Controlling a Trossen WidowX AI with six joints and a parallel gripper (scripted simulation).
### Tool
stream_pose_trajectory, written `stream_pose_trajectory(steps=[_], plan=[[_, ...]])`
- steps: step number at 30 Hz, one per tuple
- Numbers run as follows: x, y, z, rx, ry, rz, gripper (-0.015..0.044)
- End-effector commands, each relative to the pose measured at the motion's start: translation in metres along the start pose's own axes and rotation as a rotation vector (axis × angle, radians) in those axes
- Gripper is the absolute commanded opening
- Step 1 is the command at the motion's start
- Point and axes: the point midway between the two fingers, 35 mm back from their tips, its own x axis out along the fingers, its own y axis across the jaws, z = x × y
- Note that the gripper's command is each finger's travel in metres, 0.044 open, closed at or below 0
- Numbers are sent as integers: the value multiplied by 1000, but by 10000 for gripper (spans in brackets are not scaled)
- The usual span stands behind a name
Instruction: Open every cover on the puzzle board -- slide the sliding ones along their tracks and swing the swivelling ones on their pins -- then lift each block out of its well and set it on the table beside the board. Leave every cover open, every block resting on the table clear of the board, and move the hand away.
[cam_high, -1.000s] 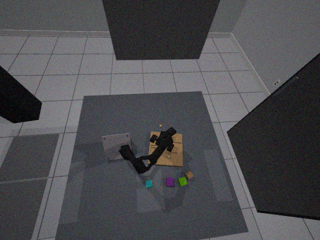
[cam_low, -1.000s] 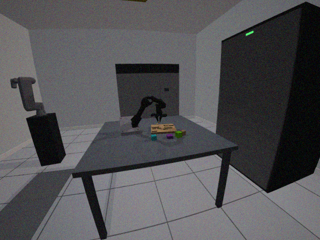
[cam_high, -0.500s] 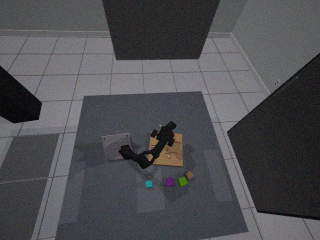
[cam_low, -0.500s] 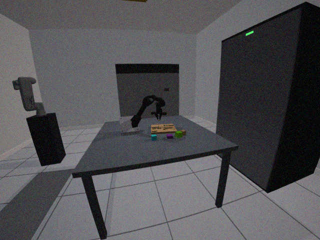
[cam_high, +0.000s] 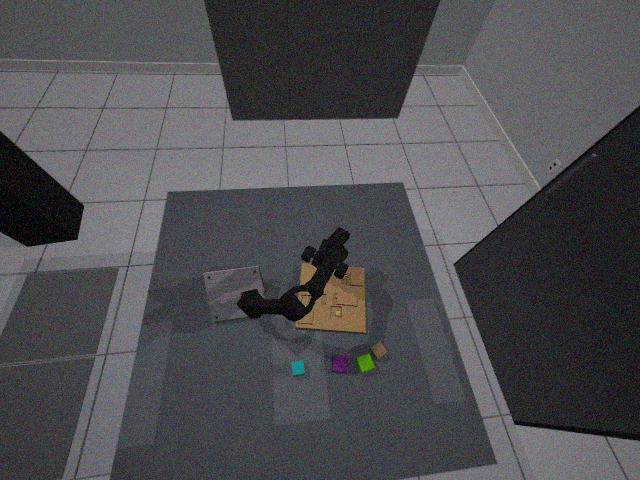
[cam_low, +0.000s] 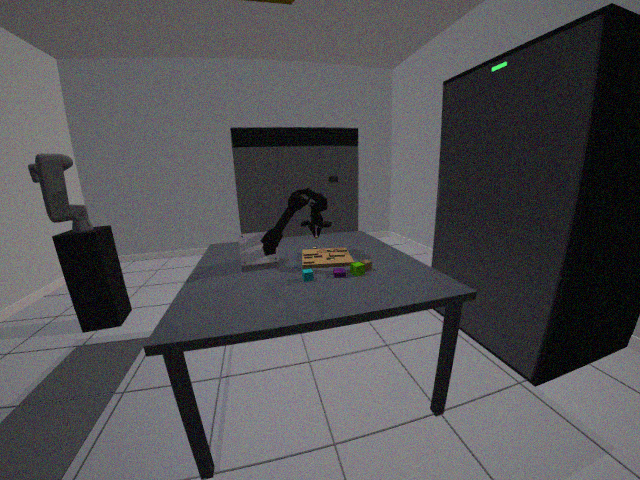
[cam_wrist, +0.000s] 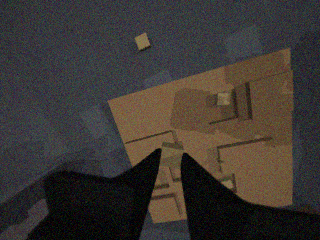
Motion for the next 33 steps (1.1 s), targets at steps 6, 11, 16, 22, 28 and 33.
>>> stream_pose_trajectory(steps=[6, 11, 16, 22, 28, 33], plan=[[0, 22, 27, 1, 1, 8, 80], [0, 36, 41, 1, 1, 9, 80], [1, 50, 55, 2, 1, 9, 80], [2, 68, 70, 3, 3, 9, 80], [4, 87, 85, 4, 5, 8, 80], [7, 104, 95, 6, 8, 6, 80]])
